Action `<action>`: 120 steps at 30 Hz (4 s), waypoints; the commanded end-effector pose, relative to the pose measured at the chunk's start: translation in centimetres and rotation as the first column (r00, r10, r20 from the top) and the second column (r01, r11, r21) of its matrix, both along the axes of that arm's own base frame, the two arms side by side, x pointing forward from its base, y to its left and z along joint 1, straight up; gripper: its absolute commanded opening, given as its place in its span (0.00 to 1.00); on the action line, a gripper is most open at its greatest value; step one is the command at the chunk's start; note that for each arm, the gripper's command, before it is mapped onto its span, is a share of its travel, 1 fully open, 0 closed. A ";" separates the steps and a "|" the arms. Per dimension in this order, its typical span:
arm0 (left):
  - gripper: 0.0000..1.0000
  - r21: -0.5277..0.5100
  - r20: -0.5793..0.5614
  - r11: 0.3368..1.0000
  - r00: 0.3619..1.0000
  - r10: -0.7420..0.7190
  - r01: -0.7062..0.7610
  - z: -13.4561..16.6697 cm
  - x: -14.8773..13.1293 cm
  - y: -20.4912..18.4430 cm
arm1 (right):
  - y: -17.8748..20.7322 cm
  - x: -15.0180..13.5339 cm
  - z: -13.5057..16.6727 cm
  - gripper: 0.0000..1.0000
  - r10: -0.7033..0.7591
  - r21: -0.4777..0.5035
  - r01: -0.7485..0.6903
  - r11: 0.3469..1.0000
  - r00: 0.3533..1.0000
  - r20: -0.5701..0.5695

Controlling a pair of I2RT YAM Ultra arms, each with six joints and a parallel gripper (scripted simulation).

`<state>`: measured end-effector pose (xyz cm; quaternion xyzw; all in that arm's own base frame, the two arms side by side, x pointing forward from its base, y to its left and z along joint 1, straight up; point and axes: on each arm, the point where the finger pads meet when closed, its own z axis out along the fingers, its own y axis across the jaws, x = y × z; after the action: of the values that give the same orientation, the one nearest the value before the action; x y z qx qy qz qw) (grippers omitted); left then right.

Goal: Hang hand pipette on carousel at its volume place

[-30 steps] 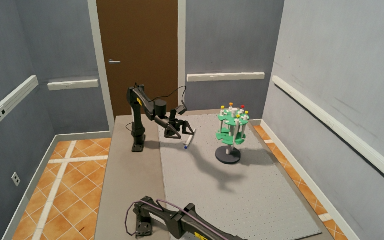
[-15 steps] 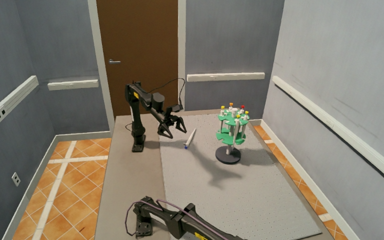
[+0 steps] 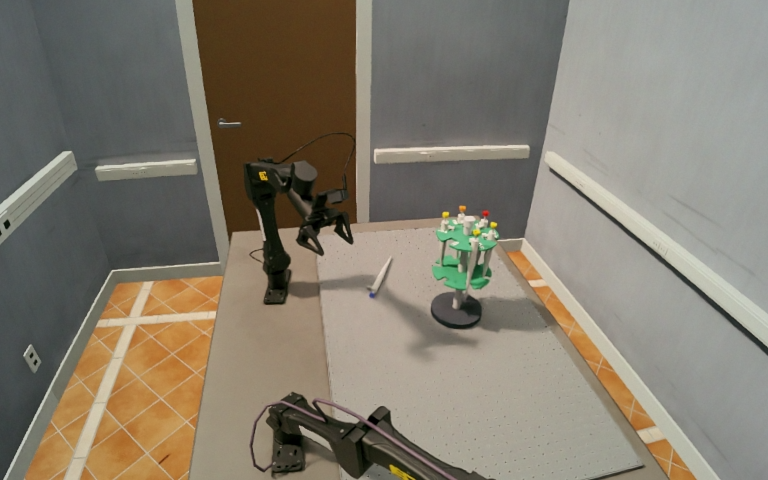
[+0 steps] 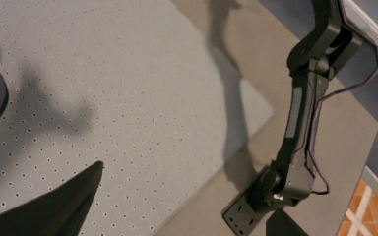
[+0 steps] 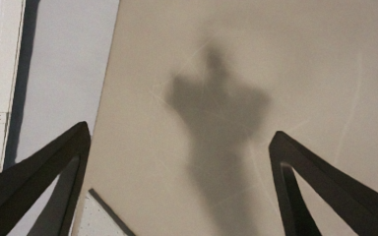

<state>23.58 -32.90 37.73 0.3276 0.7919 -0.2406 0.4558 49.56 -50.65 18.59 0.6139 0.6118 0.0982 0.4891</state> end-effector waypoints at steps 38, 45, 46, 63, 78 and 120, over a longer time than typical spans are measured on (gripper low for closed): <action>1.00 0.321 -0.180 0.939 0.981 -0.071 0.126 -1.5 -11.8 17.7 | -0.5 0.1 2.2 1.00 0.075 0.129 -0.055 0.990 0.985 -0.154; 1.00 0.323 -0.192 0.940 0.966 0.174 -0.105 -1.7 -8.1 21.0 | -0.5 0.1 2.2 1.00 0.075 0.129 -0.055 0.990 0.985 -0.154; 1.00 0.326 -0.195 0.935 0.958 0.210 -0.139 -1.7 -7.6 21.5 | -0.5 0.1 2.2 1.00 0.075 0.129 -0.055 0.990 0.985 -0.154; 1.00 0.324 -0.192 0.725 0.708 0.680 -0.608 -1.7 -4.1 31.7 | -0.5 0.1 2.2 1.00 0.075 0.129 -0.055 0.990 0.985 -0.154; 1.00 0.322 -0.191 0.364 0.317 0.929 -0.874 -1.6 -5.8 41.0 | -0.5 0.1 2.2 1.00 0.075 0.129 -0.055 0.990 0.985 -0.154; 1.00 0.270 -0.127 0.803 0.807 0.577 -0.531 -12.4 4.9 46.7 | -0.5 0.1 2.2 1.00 0.075 0.129 -0.055 0.990 0.985 -0.154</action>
<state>27.66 14.00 23.99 0.0630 0.9339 -0.0414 0.3496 49.56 -50.65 18.59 0.6139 0.6118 0.0982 0.4891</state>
